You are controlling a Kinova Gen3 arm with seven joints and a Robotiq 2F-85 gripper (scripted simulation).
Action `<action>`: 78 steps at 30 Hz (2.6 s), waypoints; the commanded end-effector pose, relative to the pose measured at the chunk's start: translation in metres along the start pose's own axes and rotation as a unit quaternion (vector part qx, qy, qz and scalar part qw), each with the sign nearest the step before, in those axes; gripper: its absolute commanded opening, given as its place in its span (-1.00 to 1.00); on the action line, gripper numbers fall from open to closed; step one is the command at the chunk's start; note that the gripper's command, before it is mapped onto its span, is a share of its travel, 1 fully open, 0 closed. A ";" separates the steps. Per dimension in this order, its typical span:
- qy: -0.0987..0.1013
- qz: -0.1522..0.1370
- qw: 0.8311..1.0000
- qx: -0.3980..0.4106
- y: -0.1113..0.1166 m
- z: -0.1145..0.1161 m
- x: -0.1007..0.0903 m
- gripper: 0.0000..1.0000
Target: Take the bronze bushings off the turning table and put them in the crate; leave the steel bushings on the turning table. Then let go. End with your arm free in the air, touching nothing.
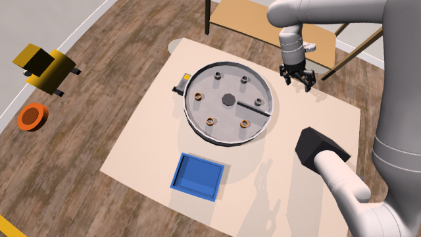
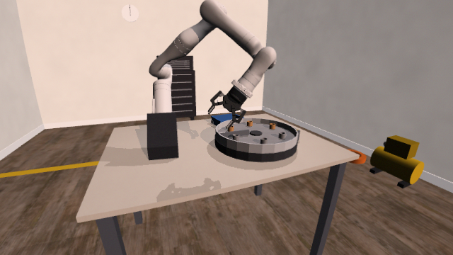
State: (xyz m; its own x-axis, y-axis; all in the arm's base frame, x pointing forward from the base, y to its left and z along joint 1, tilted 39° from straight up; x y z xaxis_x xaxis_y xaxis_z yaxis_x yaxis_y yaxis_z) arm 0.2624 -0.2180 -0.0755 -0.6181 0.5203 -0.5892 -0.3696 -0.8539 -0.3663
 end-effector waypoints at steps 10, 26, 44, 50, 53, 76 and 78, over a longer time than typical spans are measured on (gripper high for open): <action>0.001 0.000 1.000 0.000 -0.039 0.016 -0.037 1.00; 0.001 0.000 1.000 0.000 -0.079 0.032 -0.072 1.00; 0.000 0.000 1.000 0.000 -0.118 0.048 -0.108 1.00; 0.000 0.000 1.000 0.000 -0.118 0.048 -0.108 1.00; 0.000 0.000 1.000 0.000 -0.126 0.052 -0.115 1.00; 0.000 0.000 1.000 0.000 -0.197 0.081 -0.179 1.00; 0.000 0.000 1.000 0.000 -0.197 0.081 -0.179 1.00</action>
State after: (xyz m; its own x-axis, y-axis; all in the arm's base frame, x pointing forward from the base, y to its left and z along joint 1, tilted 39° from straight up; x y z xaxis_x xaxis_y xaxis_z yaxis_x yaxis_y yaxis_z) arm 0.3881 -0.1442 0.1578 -0.6192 0.5266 -0.5825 -0.3758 -0.8501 -0.3690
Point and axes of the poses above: the point where the finger pads meet when closed, its own x axis out along the fingers, its own z axis across the jaws, y = z × x, the point moved 5 cm from there along -x, back along the fingers, and after that the axes turned 5 degrees about x, right-handed, at the moved point
